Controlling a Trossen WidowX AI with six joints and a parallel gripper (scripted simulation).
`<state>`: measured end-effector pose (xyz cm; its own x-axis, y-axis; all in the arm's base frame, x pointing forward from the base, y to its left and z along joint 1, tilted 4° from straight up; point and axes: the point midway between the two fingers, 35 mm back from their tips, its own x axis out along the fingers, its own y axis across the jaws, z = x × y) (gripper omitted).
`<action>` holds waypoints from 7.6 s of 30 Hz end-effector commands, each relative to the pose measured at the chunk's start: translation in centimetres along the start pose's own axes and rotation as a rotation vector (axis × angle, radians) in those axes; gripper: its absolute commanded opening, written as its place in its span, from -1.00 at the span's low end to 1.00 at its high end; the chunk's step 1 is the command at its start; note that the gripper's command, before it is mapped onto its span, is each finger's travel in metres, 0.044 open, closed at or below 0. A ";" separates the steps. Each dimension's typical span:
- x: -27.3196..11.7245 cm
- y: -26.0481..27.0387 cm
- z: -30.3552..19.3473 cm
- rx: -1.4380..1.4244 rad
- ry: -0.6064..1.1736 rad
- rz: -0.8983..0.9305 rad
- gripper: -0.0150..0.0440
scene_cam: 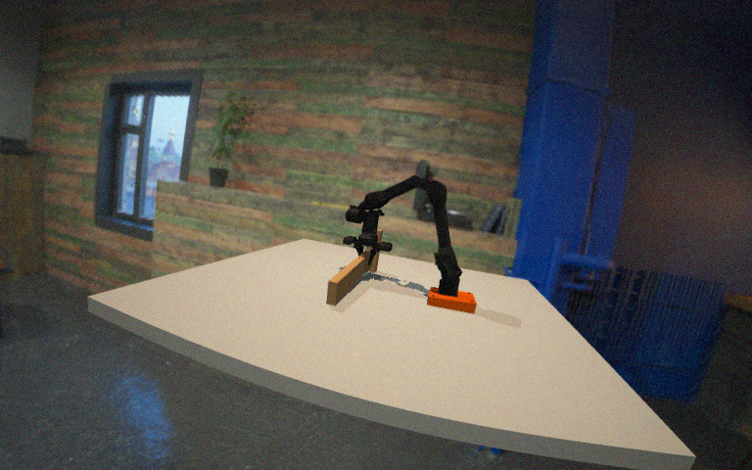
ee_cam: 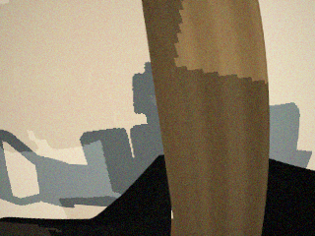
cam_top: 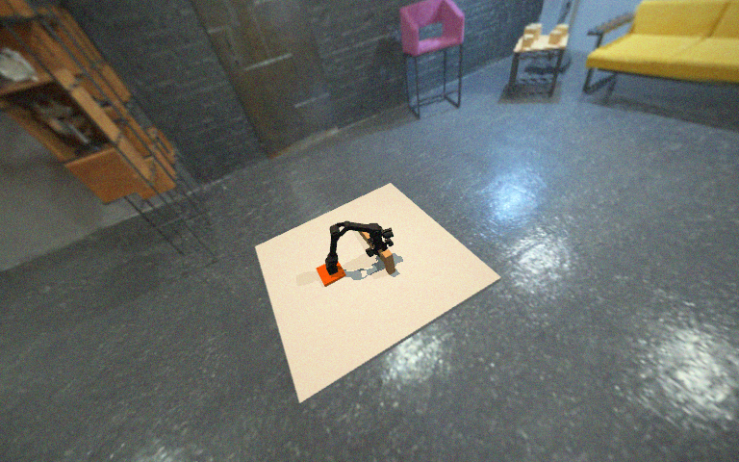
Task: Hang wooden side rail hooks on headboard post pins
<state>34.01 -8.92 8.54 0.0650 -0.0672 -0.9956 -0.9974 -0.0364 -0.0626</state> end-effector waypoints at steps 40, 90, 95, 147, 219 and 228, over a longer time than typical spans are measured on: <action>-0.2 -0.2 -0.5 -0.005 0.003 -0.005 -0.49; -0.3 -0.2 -1.0 -0.005 0.004 -0.005 -0.49; -0.2 -0.2 -1.1 -0.005 0.004 -0.005 -0.49; -0.1 -0.2 -1.5 -0.005 0.004 -0.005 -0.49; 1.1 -0.2 -1.5 -0.005 0.004 -0.005 -0.49; 1.2 -0.2 -1.5 -0.005 0.004 -0.005 -0.49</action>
<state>34.23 -10.41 7.55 0.0680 -0.0682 -0.9953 -0.9970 -0.0418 -0.0653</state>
